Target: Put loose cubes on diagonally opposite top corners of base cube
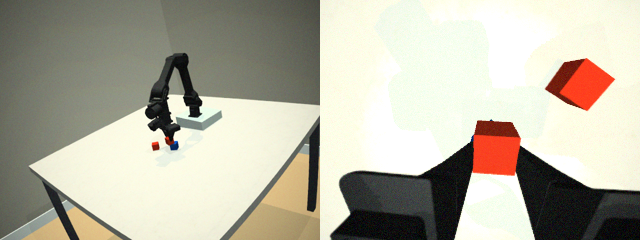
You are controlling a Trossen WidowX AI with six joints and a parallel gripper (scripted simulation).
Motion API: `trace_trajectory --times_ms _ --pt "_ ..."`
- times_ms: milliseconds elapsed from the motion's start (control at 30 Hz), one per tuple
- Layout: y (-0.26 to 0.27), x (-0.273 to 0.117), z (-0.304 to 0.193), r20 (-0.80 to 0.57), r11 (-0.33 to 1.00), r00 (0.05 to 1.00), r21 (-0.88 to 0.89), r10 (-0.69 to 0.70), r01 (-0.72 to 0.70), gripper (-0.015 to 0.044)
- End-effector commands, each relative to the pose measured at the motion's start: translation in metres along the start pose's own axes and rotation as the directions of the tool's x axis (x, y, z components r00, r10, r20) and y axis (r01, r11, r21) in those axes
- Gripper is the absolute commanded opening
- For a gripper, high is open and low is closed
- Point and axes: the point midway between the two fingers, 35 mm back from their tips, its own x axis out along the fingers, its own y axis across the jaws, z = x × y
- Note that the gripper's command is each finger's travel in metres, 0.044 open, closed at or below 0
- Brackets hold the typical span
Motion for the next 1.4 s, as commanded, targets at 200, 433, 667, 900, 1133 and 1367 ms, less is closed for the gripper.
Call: trace_trajectory --times_ms 200,433,667,900,1133,1367 --pt "0.001 0.001 0.000 -0.003 1.000 1.000 0.001 0.004 -0.004 0.0205" --pt "0.000 -0.008 0.000 0.000 1.000 1.000 0.000 0.000 0.000 0.0205" --pt "0.000 -0.013 0.000 0.000 1.000 1.000 0.000 0.000 0.000 0.0205" --pt "0.000 -0.019 0.000 0.000 1.000 1.000 0.000 0.000 0.000 0.0205" --pt "0.000 -0.024 0.000 0.000 1.000 1.000 0.000 0.000 0.000 0.0205" --pt "0.000 -0.030 0.000 0.000 1.000 1.000 0.000 0.000 0.000 0.0205"
